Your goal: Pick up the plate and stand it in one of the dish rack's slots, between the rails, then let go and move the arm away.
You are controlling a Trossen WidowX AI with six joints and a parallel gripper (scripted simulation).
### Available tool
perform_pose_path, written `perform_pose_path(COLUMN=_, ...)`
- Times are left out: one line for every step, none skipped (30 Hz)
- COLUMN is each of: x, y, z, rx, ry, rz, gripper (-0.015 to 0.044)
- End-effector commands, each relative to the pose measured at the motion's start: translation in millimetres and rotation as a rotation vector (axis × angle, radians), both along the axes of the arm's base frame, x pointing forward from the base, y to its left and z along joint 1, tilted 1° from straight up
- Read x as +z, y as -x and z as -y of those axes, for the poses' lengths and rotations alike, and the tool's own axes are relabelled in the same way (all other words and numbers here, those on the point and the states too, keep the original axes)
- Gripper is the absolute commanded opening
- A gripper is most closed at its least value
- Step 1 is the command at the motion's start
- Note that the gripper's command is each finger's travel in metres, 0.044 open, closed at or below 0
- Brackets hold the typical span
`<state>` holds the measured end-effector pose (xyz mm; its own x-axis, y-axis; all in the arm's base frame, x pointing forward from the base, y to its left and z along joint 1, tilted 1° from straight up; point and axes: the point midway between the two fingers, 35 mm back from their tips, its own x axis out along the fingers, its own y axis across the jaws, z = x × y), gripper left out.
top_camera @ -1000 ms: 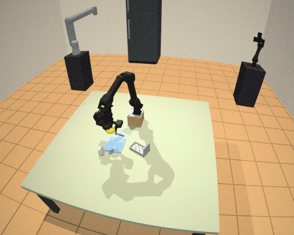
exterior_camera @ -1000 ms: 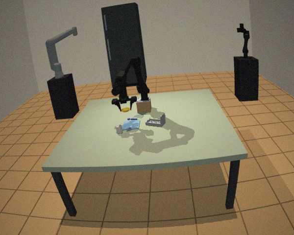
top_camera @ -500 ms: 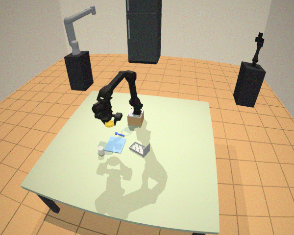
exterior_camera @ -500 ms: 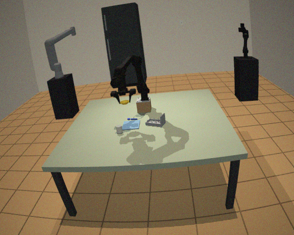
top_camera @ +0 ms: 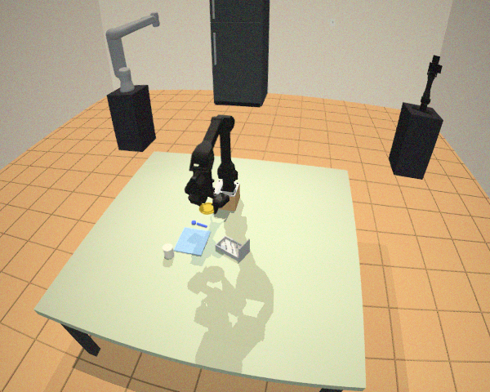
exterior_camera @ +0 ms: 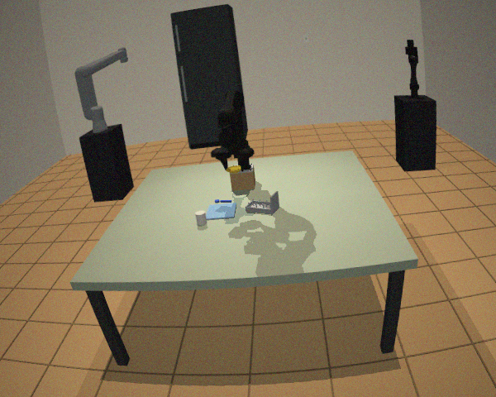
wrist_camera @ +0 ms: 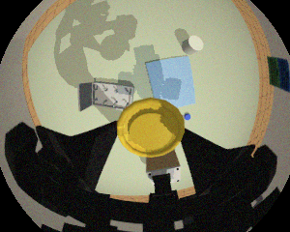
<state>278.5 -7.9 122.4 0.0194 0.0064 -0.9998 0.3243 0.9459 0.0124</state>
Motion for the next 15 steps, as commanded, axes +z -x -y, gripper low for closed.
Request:
perform_pose_path(x=0.2, y=5.0, z=-10.7, rx=-0.059, ry=-0.003, rz=0.005, gripper=0.0000)
perform_pose_path(x=0.2, y=5.0, z=-10.7, rx=-0.059, ry=-0.003, rz=0.005, gripper=0.0000)
perform_pose_path(x=0.2, y=5.0, z=-10.7, rx=-0.059, ry=-0.003, rz=0.005, gripper=0.0000)
perform_pose_path(x=0.2, y=5.0, z=-10.7, rx=-0.059, ry=-0.003, rz=0.005, gripper=0.0000)
perform_pose_path(x=-0.2, y=4.9, z=-10.7, rx=-0.059, ry=-0.004, rz=0.004, gripper=0.0000)
perform_pose_path(x=-1.5, y=4.7, z=-10.5, rx=-0.058, ry=-0.007, rz=0.003, gripper=0.0000)
perform_pose_path(x=-3.7, y=4.3, z=-10.3, rx=-0.056, ry=-0.012, rz=0.001, gripper=0.0000)
perform_pose_path(x=-6.7, y=3.8, z=-9.9, rx=-0.054, ry=-0.019, rz=-0.002, gripper=0.0000)
perform_pose_path(x=-10.0, y=3.3, z=-9.4, rx=-0.051, ry=-0.026, rz=-0.005, gripper=0.0000)
perform_pose_path(x=-12.5, y=2.9, z=-9.1, rx=-0.049, ry=-0.031, rz=-0.007, gripper=0.0000)
perform_pose_path(x=-14.0, y=2.5, z=-9.1, rx=-0.047, ry=-0.036, rz=-0.007, gripper=0.0000)
perform_pose_path(x=-15.8, y=1.8, z=-9.3, rx=-0.043, ry=-0.043, rz=-0.006, gripper=0.0000)
perform_pose_path(x=-18.1, y=0.8, z=-9.7, rx=-0.037, ry=-0.052, rz=-0.005, gripper=0.0000)
perform_pose_path(x=-21.0, y=-0.5, z=-10.1, rx=-0.030, ry=-0.063, rz=-0.003, gripper=0.0000)
perform_pose_path(x=-24.0, y=-2.5, z=-11.2, rx=-0.018, ry=-0.079, rz=0.002, gripper=0.0000)
